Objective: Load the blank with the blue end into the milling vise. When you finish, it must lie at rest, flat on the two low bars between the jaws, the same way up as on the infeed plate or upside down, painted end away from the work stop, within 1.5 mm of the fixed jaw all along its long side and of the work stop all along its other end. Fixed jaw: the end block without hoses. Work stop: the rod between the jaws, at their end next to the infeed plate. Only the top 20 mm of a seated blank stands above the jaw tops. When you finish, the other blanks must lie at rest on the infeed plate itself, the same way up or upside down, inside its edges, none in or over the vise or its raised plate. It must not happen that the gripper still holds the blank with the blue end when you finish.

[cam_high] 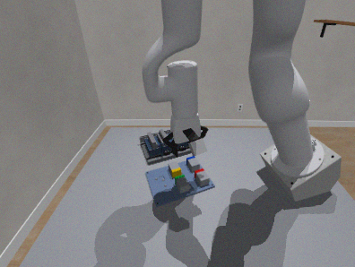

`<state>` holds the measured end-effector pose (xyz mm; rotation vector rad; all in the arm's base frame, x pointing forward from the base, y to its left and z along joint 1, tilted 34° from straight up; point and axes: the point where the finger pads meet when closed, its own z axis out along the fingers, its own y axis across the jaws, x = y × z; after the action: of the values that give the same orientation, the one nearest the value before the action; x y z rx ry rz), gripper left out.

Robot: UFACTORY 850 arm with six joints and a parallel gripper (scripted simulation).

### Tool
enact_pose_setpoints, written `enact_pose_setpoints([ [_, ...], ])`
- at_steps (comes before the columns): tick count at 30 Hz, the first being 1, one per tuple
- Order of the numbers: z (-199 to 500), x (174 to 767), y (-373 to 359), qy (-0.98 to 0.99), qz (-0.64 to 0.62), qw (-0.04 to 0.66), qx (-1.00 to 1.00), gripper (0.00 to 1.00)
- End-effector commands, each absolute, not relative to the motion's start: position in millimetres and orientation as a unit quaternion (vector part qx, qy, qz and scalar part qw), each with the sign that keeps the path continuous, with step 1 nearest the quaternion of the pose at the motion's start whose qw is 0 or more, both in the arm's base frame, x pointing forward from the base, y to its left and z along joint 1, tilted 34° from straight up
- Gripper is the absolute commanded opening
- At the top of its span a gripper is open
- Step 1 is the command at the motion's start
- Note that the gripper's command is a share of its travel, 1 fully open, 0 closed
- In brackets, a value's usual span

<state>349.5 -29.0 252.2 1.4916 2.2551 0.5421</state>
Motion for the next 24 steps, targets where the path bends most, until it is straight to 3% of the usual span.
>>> enact_pose_setpoints([
  [1,245,361,-27,0.799,0.213,0.204,0.524,1.0],
  [24,233,370,-25,0.801,0.207,0.194,0.527,1.0],
])
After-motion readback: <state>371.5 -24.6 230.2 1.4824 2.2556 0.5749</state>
